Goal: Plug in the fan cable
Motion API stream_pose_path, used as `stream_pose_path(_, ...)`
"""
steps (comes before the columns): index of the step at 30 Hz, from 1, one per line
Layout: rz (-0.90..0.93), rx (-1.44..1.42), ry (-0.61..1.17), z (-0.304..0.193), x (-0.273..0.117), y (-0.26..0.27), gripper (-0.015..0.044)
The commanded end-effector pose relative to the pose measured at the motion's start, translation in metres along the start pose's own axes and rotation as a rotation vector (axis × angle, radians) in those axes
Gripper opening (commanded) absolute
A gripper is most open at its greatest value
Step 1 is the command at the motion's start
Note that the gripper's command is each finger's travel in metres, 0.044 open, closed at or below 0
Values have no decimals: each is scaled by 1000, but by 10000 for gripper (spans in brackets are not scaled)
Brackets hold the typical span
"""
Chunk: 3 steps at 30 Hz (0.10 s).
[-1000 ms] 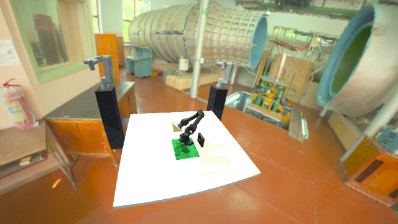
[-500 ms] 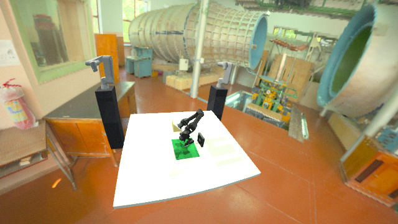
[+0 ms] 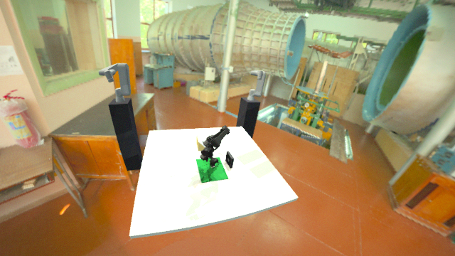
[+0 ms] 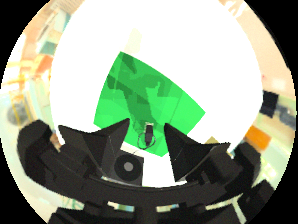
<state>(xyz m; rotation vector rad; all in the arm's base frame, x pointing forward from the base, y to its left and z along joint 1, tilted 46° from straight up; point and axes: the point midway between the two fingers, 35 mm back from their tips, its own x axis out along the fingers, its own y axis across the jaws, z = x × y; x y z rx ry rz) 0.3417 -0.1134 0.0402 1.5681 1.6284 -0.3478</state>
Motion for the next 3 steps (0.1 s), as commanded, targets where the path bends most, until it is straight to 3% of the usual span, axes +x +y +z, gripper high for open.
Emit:
stream_pose_path(1,-12,14,8,55,6,-11,260)
stream_pose_path(3,-12,13,8,64,7,-13,260)
